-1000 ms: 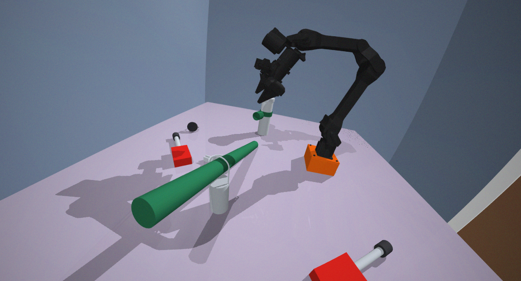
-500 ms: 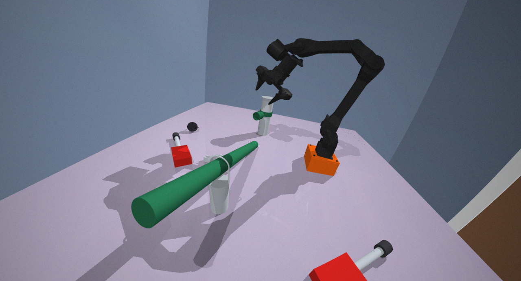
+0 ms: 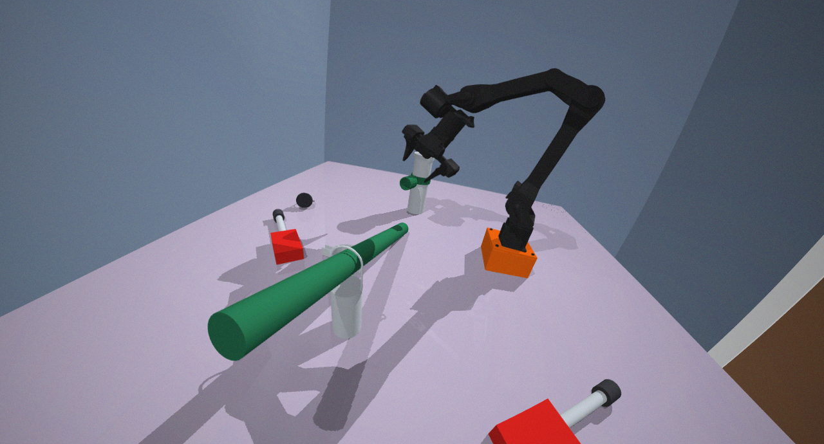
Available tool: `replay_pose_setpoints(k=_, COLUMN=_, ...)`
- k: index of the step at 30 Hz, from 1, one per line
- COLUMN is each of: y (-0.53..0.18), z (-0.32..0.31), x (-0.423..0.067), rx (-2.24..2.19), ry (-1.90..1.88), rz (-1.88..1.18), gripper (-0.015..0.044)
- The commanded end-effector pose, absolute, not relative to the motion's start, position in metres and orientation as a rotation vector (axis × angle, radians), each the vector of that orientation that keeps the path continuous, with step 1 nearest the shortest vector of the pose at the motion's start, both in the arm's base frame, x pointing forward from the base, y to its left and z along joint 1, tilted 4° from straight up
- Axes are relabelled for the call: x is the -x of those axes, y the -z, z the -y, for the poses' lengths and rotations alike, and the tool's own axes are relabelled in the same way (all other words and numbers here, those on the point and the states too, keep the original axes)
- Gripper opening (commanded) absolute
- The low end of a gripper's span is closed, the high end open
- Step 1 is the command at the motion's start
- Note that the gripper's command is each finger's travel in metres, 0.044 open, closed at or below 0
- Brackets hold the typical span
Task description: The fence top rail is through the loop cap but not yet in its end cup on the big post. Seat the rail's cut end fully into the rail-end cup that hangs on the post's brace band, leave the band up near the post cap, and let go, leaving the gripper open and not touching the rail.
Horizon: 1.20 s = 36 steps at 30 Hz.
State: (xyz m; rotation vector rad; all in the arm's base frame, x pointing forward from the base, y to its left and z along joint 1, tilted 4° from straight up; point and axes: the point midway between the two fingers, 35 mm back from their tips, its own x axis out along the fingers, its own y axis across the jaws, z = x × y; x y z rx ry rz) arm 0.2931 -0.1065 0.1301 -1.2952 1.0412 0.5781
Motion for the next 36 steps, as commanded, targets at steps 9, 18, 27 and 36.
replay_pose_setpoints(k=9, y=-0.11, z=0.108, x=-0.297, rx=1.299, ry=-0.583, rz=-1.037, gripper=0.044)
replay_pose_setpoints(k=18, y=-0.098, z=0.111, x=-0.305, rx=1.299, ry=-0.583, rz=-1.037, gripper=0.044)
replay_pose_setpoints(k=27, y=-0.085, z=0.114, x=-0.311, rx=1.299, ry=-0.583, rz=-1.037, gripper=0.044)
replay_pose_setpoints(k=36, y=-0.072, z=0.117, x=-0.318, rx=1.3, ry=-0.582, rz=-1.036, gripper=0.044)
